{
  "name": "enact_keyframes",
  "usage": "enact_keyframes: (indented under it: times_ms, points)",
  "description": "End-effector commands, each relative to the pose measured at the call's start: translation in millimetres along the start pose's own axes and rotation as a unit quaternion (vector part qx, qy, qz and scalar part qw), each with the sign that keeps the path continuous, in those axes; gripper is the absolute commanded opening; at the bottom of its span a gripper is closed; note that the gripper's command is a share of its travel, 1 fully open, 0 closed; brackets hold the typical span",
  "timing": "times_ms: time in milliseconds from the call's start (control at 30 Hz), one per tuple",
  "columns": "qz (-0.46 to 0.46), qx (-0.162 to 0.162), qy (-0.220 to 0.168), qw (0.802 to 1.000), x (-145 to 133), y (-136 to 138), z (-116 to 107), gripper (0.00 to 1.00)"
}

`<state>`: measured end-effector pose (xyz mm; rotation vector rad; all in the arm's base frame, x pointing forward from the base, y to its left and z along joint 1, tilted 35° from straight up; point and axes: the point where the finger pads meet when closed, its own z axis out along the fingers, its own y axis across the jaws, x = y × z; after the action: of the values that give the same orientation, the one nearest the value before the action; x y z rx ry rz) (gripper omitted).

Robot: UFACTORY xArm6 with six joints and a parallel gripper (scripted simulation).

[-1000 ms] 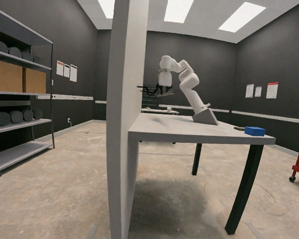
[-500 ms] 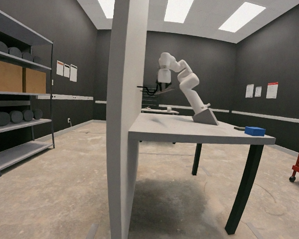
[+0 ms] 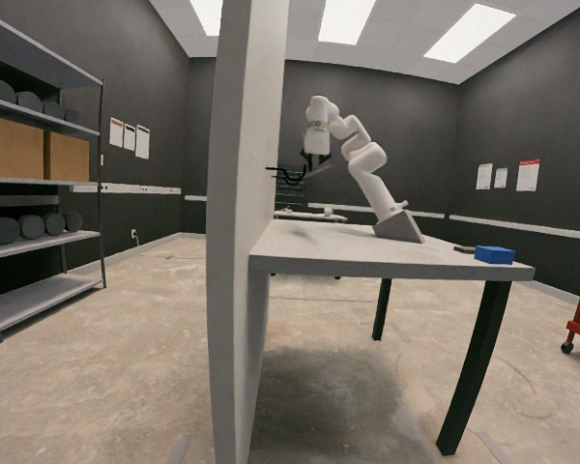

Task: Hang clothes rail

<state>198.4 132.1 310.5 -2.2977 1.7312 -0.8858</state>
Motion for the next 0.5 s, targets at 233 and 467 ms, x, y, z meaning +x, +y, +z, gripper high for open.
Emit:
enact_keyframes:
  times_ms: [233, 467]
  points:
    - [0.001, 0.001, -0.001, 1.000, 3, -7, -20, 0.00]
    - [0.001, 0.001, -0.001, 1.000, 4, -10, -31, 0.00]
